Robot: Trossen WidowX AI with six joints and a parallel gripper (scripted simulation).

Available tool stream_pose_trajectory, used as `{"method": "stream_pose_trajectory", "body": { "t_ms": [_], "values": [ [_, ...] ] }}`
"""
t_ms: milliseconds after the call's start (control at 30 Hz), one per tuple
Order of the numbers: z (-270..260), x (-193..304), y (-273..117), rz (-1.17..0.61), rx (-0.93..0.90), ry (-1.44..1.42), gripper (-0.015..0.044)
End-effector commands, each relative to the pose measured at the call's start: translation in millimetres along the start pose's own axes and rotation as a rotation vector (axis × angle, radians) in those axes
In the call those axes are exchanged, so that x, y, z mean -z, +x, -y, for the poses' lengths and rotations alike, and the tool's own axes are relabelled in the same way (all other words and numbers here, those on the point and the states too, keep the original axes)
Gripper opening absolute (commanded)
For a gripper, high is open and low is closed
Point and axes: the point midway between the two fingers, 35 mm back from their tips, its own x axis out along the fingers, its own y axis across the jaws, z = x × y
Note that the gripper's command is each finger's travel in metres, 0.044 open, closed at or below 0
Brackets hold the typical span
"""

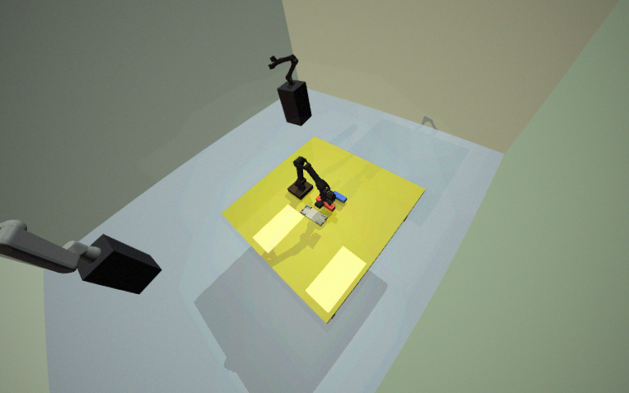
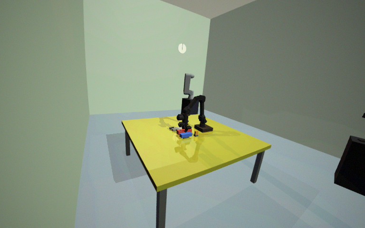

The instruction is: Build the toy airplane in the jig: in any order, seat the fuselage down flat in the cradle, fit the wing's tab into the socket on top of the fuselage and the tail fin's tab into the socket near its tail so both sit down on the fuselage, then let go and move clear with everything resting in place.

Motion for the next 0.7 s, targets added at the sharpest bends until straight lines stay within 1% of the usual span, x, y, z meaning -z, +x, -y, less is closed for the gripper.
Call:
{"method": "stream_pose_trajectory", "body": {
  "t_ms": [0, 33, 200, 233, 667],
  "values": [
    [0, 0, 0, 0.002, -0.002, -0.001, 0.0157],
    [0, 0, 0, 0.002, -0.002, -0.001, 0.0150],
    [0, -2, -7, 0.002, -0.002, -0.001, 0.0019],
    [0, -3, -10, 0.002, -0.002, -0.001, 0.0000],
    [0, -8, -48, 0.007, -0.001, -0.013, 0.0000]
  ]
}}
